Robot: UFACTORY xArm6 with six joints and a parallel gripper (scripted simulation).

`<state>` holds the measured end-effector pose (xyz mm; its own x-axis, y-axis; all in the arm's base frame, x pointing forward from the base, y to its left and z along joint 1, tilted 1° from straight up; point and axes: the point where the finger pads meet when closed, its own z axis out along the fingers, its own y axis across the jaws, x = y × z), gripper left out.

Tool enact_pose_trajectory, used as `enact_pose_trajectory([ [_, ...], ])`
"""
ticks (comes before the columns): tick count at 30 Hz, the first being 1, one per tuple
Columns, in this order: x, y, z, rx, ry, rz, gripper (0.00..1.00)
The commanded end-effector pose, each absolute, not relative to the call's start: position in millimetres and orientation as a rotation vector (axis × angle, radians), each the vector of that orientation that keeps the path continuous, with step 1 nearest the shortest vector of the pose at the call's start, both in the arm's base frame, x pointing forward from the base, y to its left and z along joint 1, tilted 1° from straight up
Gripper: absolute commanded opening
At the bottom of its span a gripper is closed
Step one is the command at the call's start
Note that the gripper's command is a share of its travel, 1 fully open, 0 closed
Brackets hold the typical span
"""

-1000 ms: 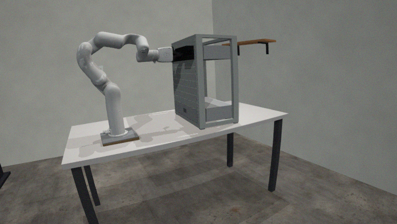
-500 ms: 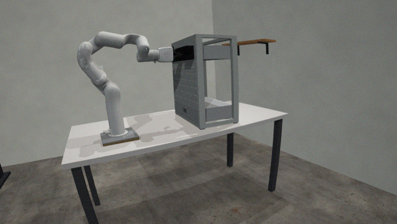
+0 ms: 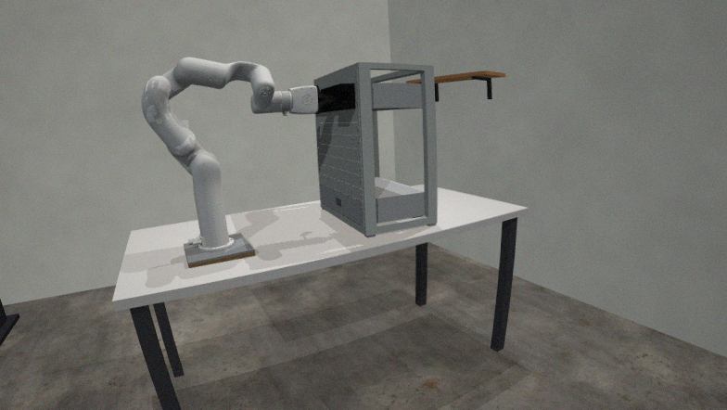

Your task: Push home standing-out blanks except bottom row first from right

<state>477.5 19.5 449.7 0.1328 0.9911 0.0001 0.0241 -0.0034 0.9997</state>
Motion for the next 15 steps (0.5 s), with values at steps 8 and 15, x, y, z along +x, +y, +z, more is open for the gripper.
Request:
enact_pose_trajectory([
  [8,478.3,19.3,452.0,1.286,1.123,1.102,0.00],
  [15,480.6,19.0,452.0,1.286,1.123,1.102,0.00],
])
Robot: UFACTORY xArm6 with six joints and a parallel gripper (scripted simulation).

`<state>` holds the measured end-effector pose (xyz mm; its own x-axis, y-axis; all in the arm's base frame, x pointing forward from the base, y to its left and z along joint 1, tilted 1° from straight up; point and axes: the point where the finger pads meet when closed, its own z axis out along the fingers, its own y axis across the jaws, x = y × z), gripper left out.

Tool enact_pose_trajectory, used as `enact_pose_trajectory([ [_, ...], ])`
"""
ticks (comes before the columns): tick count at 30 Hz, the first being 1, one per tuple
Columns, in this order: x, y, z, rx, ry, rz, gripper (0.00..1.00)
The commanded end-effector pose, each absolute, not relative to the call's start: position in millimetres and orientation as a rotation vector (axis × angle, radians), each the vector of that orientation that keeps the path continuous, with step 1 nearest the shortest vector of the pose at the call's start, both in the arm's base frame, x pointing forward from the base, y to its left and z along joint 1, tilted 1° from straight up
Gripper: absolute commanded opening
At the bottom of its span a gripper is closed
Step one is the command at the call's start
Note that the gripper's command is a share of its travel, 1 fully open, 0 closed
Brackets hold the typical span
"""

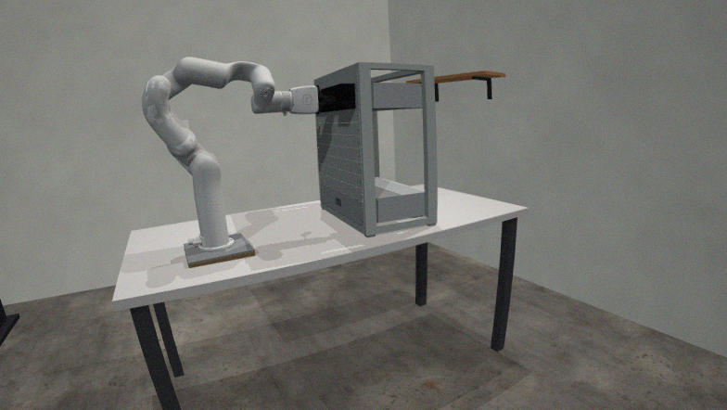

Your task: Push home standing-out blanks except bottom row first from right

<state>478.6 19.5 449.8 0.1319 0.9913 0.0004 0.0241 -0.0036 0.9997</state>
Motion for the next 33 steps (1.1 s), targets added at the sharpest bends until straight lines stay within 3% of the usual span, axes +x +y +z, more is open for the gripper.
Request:
enact_pose_trajectory([
  [1,481,19,452,1.286,1.123,1.102,0.00],
  [17,476,20,452,1.286,1.123,1.102,0.00],
  [33,401,29,453,1.286,1.123,1.102,0.00],
])
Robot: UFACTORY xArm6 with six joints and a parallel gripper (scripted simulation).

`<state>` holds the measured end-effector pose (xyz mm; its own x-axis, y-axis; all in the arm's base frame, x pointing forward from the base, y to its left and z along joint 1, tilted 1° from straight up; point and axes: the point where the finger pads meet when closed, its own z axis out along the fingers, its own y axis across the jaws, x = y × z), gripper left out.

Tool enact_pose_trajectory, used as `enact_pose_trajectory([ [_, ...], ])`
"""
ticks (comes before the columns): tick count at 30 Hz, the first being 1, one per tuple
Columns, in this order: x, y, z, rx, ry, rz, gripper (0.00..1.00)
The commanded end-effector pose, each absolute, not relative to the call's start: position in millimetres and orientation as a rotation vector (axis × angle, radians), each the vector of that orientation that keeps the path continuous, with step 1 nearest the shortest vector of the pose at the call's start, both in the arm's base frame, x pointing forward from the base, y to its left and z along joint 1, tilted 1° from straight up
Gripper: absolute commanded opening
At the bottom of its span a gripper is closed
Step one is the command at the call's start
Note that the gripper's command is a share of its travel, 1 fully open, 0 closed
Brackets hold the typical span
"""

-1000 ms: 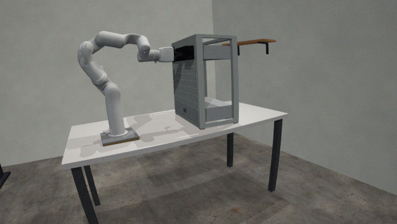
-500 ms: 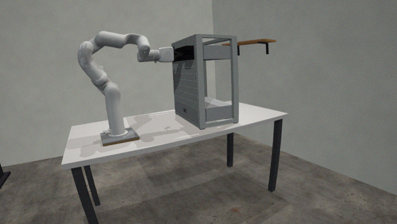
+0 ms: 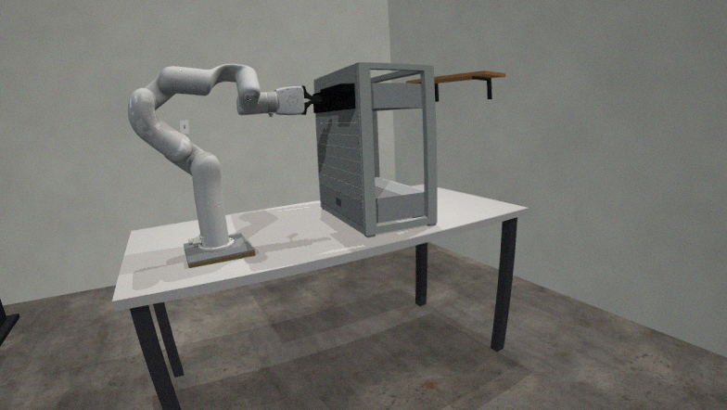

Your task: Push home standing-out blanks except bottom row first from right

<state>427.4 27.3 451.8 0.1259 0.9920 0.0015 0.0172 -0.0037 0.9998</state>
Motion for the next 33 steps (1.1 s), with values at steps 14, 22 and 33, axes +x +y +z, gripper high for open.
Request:
enact_pose_trajectory([
  [14,385,32,456,1.286,1.123,1.102,0.00],
  [22,381,32,482,1.286,1.123,1.102,0.00],
  [33,411,28,481,1.286,1.123,1.102,0.00],
])
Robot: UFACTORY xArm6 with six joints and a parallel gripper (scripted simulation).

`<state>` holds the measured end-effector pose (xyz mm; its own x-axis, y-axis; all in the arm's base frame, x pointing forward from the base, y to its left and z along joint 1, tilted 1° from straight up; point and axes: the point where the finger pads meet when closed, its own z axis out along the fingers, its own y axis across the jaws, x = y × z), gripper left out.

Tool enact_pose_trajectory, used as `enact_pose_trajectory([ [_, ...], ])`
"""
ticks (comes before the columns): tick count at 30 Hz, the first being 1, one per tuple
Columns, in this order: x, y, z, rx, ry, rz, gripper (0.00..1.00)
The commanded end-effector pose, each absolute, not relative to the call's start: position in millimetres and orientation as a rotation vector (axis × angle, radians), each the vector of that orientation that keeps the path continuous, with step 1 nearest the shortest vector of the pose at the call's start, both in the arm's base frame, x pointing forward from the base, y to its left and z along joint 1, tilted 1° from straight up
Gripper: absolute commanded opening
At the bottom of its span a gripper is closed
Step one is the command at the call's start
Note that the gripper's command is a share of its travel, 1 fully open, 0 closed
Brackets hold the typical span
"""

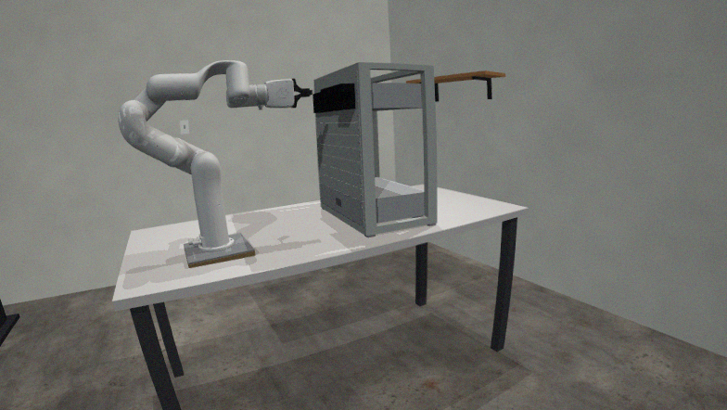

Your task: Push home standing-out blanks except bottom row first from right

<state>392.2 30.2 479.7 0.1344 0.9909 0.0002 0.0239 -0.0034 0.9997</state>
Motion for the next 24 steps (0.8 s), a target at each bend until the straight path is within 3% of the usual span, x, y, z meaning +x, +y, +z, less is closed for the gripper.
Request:
enact_pose_trajectory([
  [1,417,27,481,1.286,1.123,1.102,0.00],
  [24,437,25,481,1.286,1.123,1.102,0.00],
])
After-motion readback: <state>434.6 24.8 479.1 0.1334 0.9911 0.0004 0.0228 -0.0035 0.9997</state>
